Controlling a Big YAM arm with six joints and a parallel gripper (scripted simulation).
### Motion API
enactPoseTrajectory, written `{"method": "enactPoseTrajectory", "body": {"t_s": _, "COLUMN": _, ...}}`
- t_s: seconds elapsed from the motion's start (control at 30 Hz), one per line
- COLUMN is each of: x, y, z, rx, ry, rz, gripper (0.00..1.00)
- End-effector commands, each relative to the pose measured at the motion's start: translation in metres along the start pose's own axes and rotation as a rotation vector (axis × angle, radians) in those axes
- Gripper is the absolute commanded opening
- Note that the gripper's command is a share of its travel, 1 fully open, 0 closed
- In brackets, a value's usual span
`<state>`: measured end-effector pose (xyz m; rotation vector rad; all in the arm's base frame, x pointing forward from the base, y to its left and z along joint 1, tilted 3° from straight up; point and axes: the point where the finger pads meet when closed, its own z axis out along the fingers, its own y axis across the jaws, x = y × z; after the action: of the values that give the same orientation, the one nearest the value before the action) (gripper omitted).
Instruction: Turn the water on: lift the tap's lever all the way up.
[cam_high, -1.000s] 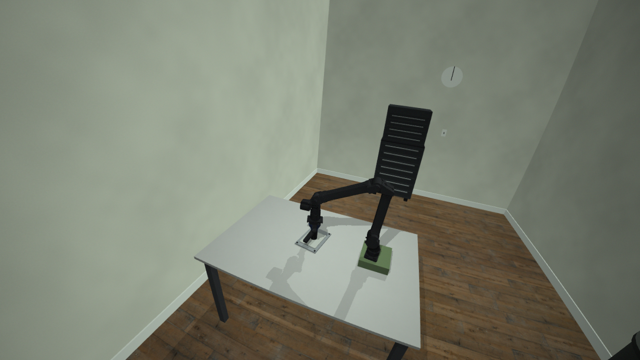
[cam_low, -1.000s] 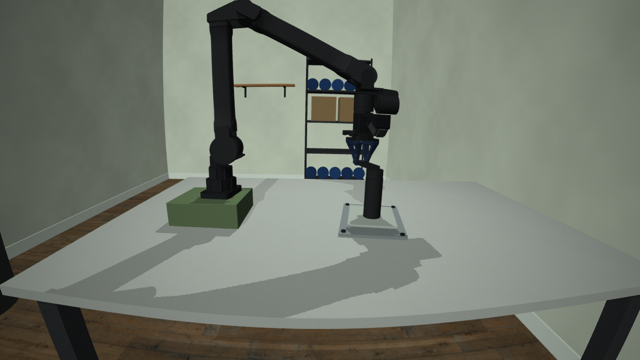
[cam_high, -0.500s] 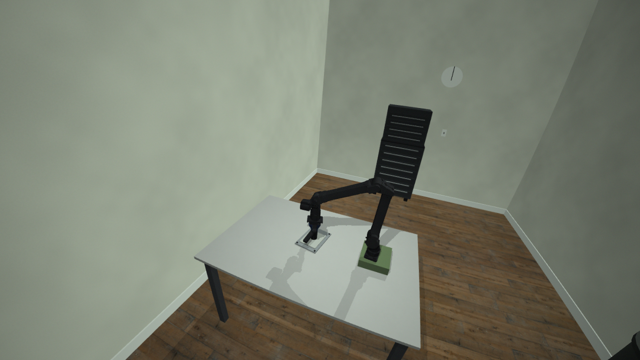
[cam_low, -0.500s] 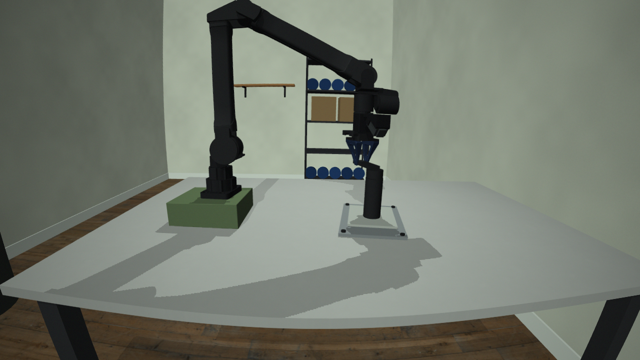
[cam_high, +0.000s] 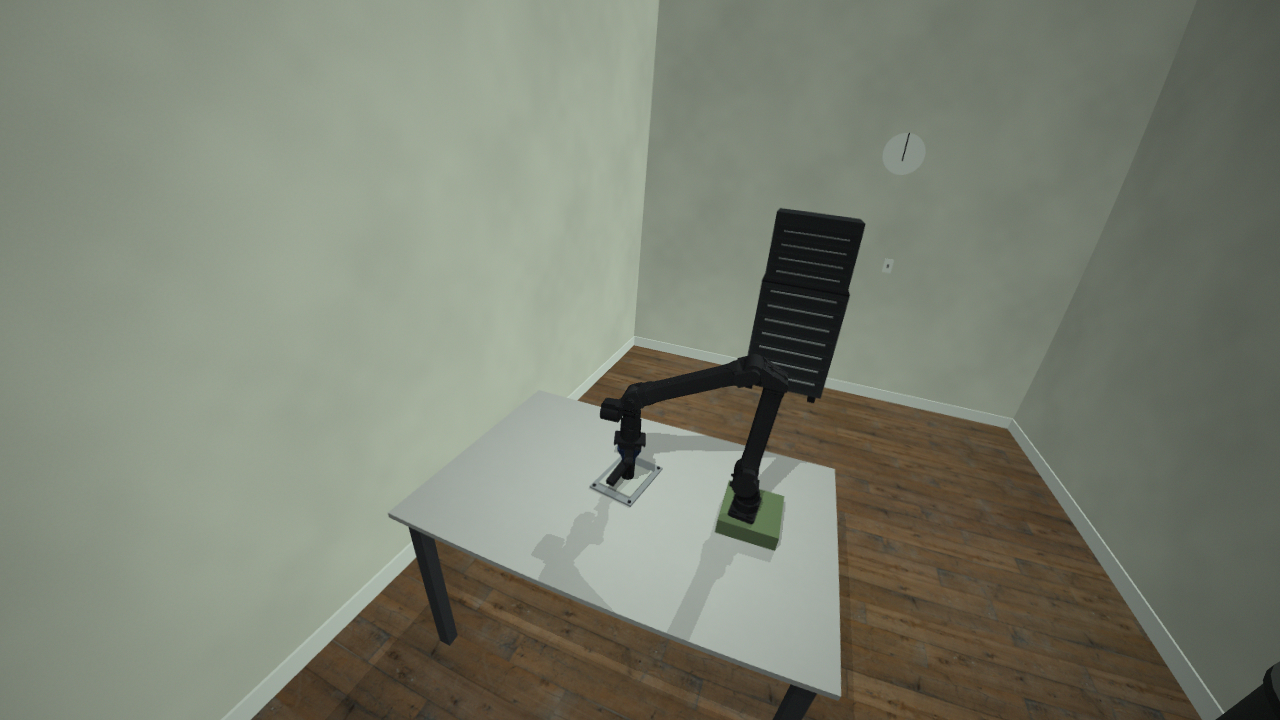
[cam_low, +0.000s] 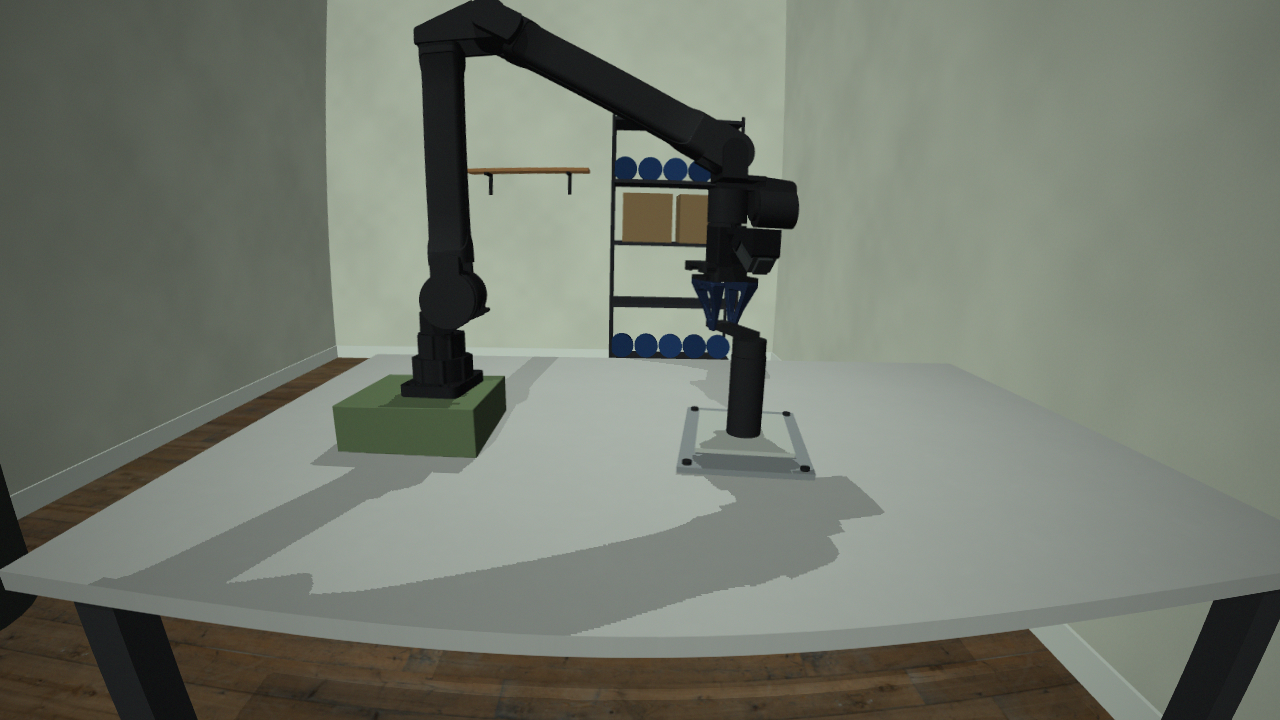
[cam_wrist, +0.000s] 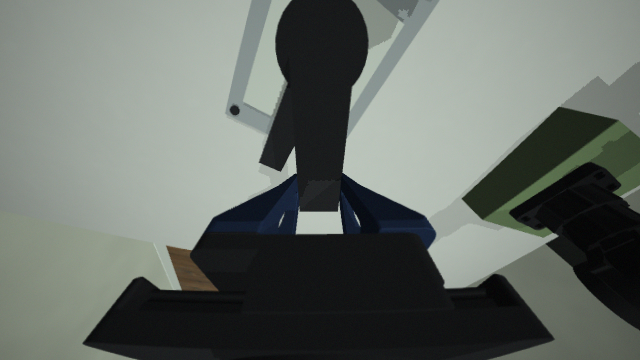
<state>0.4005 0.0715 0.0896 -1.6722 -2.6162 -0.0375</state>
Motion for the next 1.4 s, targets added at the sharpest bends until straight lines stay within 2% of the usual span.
{"method": "enactPoseTrajectory", "body": {"t_s": 0.0, "x": 0.001, "y": 0.011, "z": 0.002, "rx": -0.010, "ry": -0.001, "rz": -0.026, "gripper": 0.00}}
{"method": "enactPoseTrajectory", "body": {"t_s": 1.03, "x": 0.001, "y": 0.011, "z": 0.001, "rx": -0.010, "ry": -0.001, "rz": -0.026, "gripper": 0.00}}
{"method": "enactPoseTrajectory", "body": {"t_s": 1.23, "x": -0.002, "y": 0.014, "z": -0.008, "rx": -0.016, "ry": -0.002, "rz": -0.023, "gripper": 0.00}}
{"method": "enactPoseTrajectory", "body": {"t_s": 1.37, "x": -0.008, "y": 0.016, "z": -0.025, "rx": -0.033, "ry": -0.008, "rz": -0.016, "gripper": 0.00}}
